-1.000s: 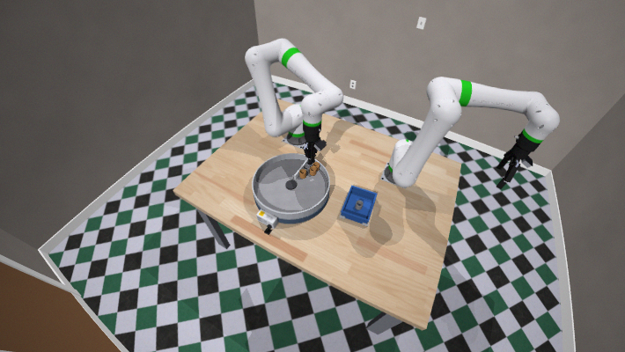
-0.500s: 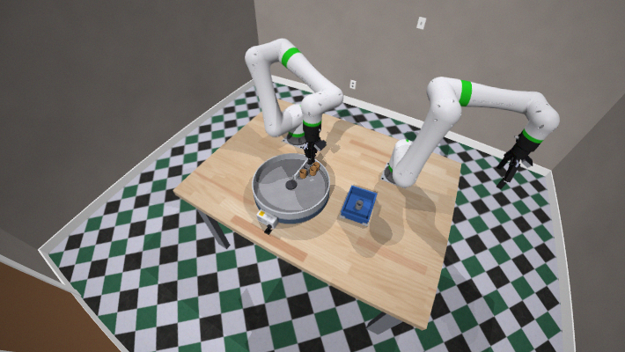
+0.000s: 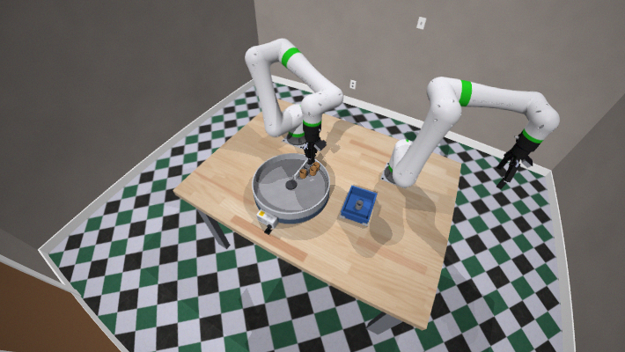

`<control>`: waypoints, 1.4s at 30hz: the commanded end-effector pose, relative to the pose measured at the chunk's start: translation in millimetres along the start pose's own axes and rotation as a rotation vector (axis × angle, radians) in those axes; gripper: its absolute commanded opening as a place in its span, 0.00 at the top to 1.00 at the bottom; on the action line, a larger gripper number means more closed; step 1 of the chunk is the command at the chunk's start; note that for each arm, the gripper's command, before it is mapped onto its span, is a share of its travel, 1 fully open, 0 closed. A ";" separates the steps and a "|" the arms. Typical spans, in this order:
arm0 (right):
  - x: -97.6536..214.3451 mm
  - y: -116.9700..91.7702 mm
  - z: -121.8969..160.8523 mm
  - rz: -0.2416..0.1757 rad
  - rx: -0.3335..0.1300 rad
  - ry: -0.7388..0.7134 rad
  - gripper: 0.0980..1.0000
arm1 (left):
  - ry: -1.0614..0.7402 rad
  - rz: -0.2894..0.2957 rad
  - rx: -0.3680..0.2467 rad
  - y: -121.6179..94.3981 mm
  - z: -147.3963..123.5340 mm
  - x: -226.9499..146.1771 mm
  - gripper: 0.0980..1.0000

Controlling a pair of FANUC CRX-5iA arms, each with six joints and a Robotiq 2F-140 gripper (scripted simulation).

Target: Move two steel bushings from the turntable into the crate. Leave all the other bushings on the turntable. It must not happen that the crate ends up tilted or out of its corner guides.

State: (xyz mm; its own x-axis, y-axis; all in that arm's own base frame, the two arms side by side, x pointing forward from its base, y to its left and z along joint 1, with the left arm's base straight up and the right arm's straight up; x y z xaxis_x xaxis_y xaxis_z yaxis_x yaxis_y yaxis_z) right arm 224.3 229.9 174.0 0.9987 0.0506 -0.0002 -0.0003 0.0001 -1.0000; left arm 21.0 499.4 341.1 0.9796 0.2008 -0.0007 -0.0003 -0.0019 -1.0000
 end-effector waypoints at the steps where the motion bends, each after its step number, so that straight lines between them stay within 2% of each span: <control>1: 0.3 -0.5 0.3 -0.001 0.001 0.000 1.00 | 0.000 -0.001 0.002 -0.9 0.1 0.2 0.00; 17: 0.3 -3.6 0.3 -0.001 0.001 0.000 1.00 | 0.000 -0.001 0.002 -0.9 0.1 0.2 0.00; 35: 0.3 -66.3 0.2 -0.001 0.001 0.000 1.00 | 0.000 -0.001 0.002 -0.9 0.1 0.2 0.00; 42: 0.3 -73.6 0.2 -0.001 0.001 0.000 1.00 | 0.000 -0.001 0.002 -0.9 0.1 0.2 0.00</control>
State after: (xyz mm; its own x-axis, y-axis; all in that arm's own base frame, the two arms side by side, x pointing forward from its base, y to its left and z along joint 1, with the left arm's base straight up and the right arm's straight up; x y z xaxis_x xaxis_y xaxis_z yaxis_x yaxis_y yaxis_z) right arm 224.3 229.9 246.7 0.9987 0.0507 -0.0002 -0.0002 0.0001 -1.0000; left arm 21.0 499.4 341.1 0.9796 0.2008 -0.0007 -0.0003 -0.0019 -1.0000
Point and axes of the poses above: on each arm, the point where the finger pads meet when closed, its own y axis out along the fingers, its own x axis across the jaws, z = x × y, the point moved 7 cm from there along -y, back along the fingers, and after that the axes turned 14 degrees about -y, right-handed, at the moved point
